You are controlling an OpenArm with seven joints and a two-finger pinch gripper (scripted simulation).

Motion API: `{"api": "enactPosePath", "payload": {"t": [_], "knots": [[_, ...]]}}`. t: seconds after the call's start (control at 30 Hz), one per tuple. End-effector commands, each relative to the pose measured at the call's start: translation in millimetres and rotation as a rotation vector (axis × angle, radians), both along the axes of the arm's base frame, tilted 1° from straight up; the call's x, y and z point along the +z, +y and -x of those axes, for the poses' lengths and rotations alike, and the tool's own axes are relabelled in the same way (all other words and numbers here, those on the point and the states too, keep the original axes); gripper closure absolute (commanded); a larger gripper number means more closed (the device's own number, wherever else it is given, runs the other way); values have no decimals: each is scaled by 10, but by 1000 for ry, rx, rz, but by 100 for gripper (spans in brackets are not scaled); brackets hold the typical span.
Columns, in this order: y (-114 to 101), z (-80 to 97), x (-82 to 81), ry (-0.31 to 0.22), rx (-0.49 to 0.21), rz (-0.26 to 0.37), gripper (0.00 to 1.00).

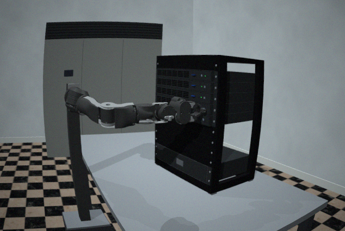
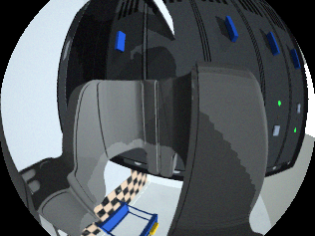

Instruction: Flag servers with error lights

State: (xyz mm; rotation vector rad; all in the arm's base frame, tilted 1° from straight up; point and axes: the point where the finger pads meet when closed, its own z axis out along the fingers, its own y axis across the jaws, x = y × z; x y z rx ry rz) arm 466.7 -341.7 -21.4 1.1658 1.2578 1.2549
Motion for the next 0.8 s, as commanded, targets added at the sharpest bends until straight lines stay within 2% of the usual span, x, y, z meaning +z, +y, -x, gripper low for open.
{"api": "enactPosePath", "payload": {"t": [0.0,0.77], "knots": [[-2,0,19,0,1,2,100],[-10,-10,68,0,1,3,100]]}}
